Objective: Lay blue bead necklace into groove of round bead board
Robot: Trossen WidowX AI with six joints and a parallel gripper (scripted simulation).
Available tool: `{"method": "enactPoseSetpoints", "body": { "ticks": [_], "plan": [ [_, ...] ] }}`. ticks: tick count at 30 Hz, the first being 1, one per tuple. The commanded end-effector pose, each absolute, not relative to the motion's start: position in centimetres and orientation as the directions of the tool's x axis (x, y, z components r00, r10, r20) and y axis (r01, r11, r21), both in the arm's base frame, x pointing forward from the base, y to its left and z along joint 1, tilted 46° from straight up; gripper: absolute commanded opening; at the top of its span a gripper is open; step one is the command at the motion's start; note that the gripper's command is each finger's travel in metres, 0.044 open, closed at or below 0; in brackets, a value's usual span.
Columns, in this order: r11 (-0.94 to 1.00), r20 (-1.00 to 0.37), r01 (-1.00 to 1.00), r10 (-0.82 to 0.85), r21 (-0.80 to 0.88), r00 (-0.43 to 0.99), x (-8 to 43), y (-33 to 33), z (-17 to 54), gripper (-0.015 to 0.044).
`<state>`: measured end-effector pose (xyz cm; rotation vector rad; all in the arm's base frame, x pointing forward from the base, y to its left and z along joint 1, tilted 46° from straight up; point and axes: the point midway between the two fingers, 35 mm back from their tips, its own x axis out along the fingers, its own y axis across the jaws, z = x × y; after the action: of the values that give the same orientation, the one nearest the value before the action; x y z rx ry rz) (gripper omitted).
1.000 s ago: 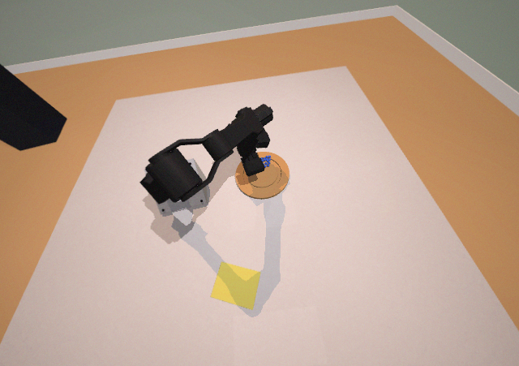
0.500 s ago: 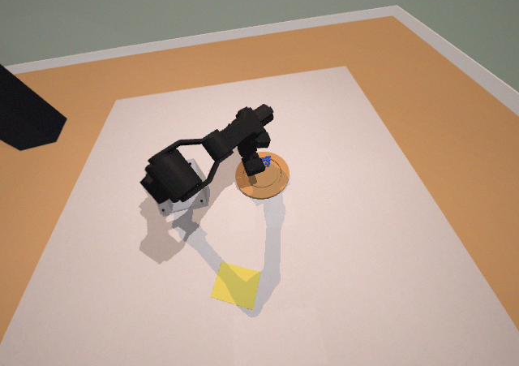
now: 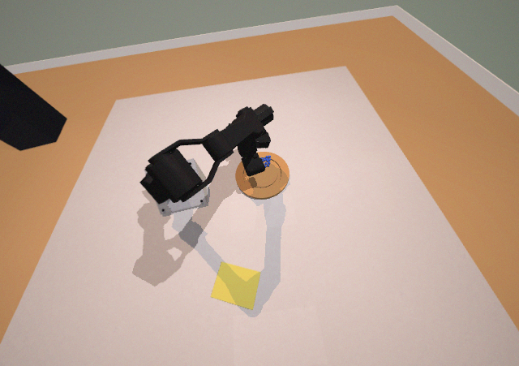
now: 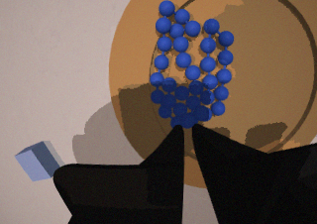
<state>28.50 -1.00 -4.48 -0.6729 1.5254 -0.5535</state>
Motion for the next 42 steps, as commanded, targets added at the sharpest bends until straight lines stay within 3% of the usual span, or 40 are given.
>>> {"method": "enactPoseSetpoints", "body": {
  "ticks": [1, 40, 42],
  "plan": [
    [0.704, -0.705, -0.079, -0.709, -0.706, -0.020, 28.4, -0.8, -3.8, 0.0000],
    [0.702, -0.703, -0.081, -0.711, -0.707, -0.021, 27.5, -1.1, -5.4, 0.0000],
    [0.707, -0.708, -0.074, -0.706, -0.703, -0.017, 27.7, -0.9, -5.1, 0.0052]
  ]
}}
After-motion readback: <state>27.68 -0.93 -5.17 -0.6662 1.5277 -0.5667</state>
